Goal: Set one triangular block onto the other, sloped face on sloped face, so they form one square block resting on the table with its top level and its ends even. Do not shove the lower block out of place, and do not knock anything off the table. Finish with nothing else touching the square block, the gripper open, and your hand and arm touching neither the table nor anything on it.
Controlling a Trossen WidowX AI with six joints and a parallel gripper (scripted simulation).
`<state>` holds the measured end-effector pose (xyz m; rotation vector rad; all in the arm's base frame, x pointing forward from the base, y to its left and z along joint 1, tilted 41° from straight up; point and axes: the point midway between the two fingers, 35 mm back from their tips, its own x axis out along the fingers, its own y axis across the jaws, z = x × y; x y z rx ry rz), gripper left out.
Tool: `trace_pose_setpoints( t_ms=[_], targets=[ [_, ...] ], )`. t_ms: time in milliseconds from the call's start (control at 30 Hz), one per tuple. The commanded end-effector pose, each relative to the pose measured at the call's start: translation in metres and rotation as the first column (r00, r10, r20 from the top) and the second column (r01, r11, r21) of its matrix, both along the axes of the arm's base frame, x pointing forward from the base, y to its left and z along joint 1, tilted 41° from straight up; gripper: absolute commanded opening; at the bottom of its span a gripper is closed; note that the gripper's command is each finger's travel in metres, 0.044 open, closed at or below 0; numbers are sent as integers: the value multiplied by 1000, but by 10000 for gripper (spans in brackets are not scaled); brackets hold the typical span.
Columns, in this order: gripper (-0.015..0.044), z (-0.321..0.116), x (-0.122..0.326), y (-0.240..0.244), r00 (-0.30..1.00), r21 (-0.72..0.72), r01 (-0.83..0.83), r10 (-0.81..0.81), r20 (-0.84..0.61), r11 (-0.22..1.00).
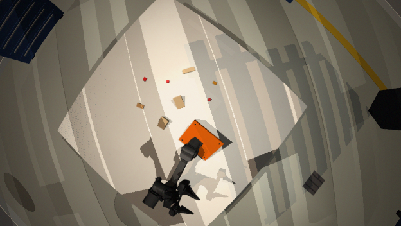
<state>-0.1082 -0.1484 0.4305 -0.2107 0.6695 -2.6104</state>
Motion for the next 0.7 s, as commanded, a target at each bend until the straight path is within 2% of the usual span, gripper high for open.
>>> trace_pose_setpoints(
  t_ms=[0, 167, 367, 500, 667],
  targets=[
    [426, 0, 1, -3, 1000, -4, -8, 8, 1, 1000],
    [440, -15, 37, -67, 971, -86, -223, 229, 71, 971],
    [440, -61, 99, -139, 835, -162, -457, 484, 260, 875],
    [440, -101, 141, -171, 710, -178, -554, 573, 410, 813],
    [440, -135, 172, -186, 600, -195, -590, 588, 543, 783]
  ],
)
